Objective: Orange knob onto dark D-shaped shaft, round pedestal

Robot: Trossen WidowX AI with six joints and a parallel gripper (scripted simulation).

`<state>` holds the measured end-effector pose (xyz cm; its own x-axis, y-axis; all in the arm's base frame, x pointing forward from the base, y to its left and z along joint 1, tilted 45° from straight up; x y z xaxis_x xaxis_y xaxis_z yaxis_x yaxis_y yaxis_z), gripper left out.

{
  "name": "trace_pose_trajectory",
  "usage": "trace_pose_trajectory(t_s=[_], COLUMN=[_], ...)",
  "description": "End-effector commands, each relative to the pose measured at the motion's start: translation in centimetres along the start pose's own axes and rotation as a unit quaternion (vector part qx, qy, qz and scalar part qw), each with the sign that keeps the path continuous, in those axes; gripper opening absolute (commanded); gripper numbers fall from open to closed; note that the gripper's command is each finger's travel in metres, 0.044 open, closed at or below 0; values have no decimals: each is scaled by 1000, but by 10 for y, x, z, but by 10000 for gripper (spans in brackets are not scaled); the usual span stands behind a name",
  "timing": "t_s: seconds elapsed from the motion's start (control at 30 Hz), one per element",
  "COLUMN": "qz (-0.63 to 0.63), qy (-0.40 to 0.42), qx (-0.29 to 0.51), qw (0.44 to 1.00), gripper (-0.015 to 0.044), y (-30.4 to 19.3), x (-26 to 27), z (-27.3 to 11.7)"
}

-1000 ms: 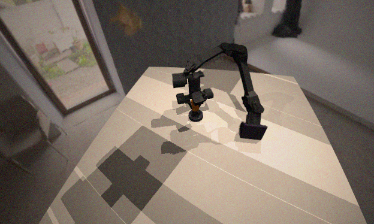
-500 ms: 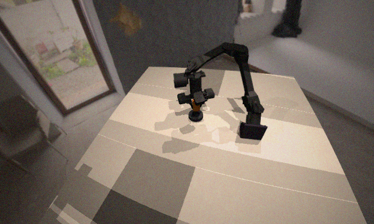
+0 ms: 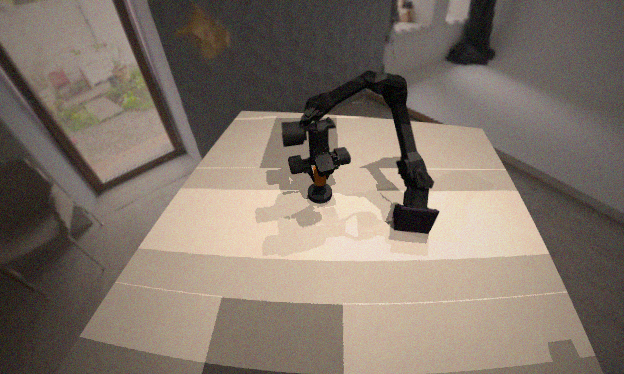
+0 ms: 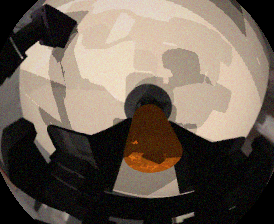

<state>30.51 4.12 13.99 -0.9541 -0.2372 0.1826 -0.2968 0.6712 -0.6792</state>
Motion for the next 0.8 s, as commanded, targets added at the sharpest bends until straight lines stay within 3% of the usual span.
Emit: trace_pose_trajectory(t_s=[0.0,0.53,0.77], qz=[0,0,-99], qy=[-3,-3,-3], qx=[1,1,1], qw=[1000,1000,995], gripper=[0,0,0], y=[0,0,-1], x=[-3,-1,2], z=[-1,-3,-3])
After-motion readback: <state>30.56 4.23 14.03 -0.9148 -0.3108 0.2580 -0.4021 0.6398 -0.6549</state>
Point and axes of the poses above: the point midway between the two fingers, 35 mm back from their tips, its own z axis out along the fingers, its own x axis across the jaws, y = z × x, the point moved 8 cm from there along -z, back along the fingers, and after that the axes turned 8 degrees about z, right-handed, at the moved point
